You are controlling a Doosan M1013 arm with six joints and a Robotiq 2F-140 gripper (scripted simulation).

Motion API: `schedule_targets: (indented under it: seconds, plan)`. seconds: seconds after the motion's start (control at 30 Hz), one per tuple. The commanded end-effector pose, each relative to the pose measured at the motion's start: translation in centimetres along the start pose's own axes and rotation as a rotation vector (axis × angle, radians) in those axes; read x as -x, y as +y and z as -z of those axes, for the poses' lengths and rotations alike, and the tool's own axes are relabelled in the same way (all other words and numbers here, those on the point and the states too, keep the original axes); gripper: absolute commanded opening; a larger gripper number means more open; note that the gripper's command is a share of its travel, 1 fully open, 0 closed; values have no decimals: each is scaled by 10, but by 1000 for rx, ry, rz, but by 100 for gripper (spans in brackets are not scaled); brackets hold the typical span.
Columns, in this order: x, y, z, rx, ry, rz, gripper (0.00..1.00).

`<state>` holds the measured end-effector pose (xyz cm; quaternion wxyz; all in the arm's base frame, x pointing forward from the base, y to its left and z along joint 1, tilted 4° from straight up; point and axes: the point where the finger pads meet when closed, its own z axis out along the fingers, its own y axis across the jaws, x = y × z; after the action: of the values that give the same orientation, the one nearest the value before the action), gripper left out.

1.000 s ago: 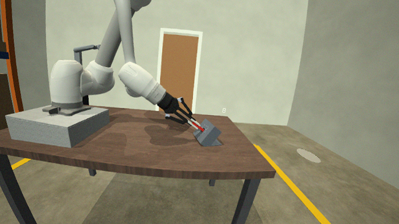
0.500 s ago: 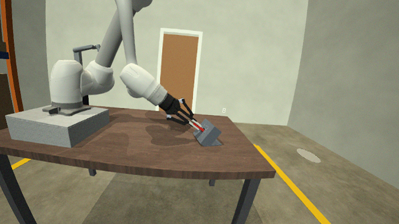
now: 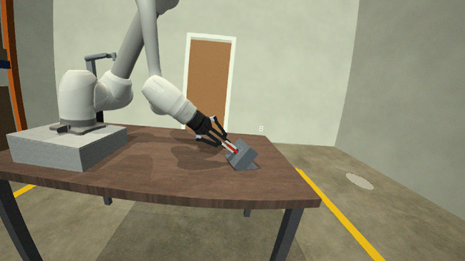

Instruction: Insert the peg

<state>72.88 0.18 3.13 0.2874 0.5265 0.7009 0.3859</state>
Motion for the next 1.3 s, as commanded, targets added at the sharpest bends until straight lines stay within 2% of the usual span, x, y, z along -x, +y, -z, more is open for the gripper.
schedule_targets:
  seconds: [0.0,0.27,0.37,0.43,0.93,1.0,1.27]
  plan:
    - [0,0,0,0,0,0,0]
    - [0,0,0,0,0,0,0]
    - [0,0,0,0,0,0,5]
    - [0,0,0,0,0,0,5]
    - [0,0,0,0,0,0,32]
    - [0,0,0,0,0,0,32]
    - [0,0,0,0,0,0,46]
